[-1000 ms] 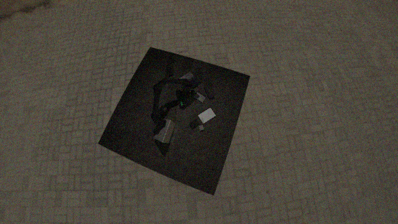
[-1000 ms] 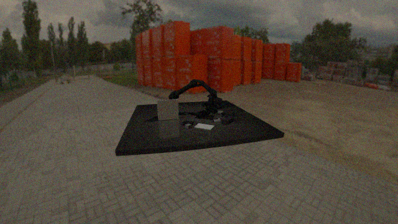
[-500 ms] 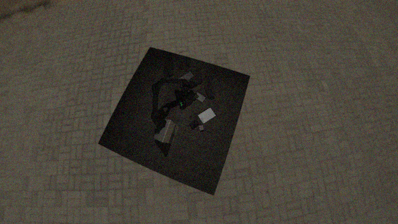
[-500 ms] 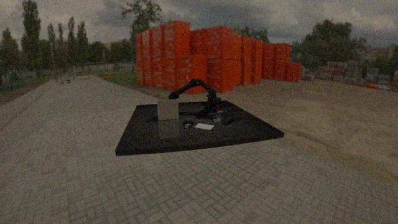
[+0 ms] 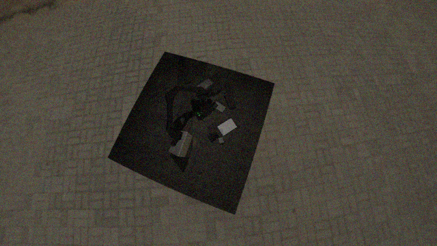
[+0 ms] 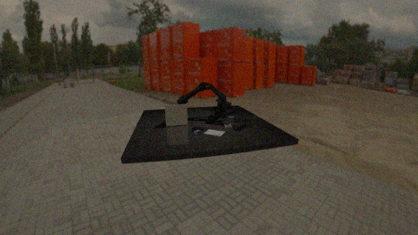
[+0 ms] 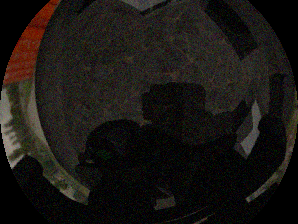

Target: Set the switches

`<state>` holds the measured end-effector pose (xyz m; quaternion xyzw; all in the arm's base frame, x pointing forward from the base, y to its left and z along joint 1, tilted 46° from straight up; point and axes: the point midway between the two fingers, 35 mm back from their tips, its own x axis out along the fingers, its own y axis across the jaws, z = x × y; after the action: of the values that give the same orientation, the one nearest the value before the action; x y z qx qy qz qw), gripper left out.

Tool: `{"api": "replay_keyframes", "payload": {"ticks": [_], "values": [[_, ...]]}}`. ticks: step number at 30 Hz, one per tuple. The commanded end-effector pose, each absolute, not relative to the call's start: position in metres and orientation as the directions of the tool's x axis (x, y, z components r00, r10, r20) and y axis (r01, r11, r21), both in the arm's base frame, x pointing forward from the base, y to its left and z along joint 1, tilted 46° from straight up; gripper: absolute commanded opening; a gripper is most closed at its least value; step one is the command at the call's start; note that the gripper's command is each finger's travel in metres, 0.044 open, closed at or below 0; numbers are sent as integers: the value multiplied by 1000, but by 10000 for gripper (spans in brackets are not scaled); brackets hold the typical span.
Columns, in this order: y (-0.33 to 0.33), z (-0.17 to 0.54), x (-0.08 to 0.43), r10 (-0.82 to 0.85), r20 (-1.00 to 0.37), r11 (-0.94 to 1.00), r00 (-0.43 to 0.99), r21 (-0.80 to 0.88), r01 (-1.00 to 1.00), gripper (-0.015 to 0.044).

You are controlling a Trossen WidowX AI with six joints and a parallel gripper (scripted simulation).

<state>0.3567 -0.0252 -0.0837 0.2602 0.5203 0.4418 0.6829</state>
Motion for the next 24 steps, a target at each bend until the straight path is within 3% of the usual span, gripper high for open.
{"api": "replay_keyframes", "payload": {"ticks": [1,18,24], "values": [[-16,-83,351,880,-472,461,48,828,-319,0],[-10,-78,346,881,-471,461,48,828,-319,0],[-58,-85,362,871,-486,479,64,815,-326,0]]}}
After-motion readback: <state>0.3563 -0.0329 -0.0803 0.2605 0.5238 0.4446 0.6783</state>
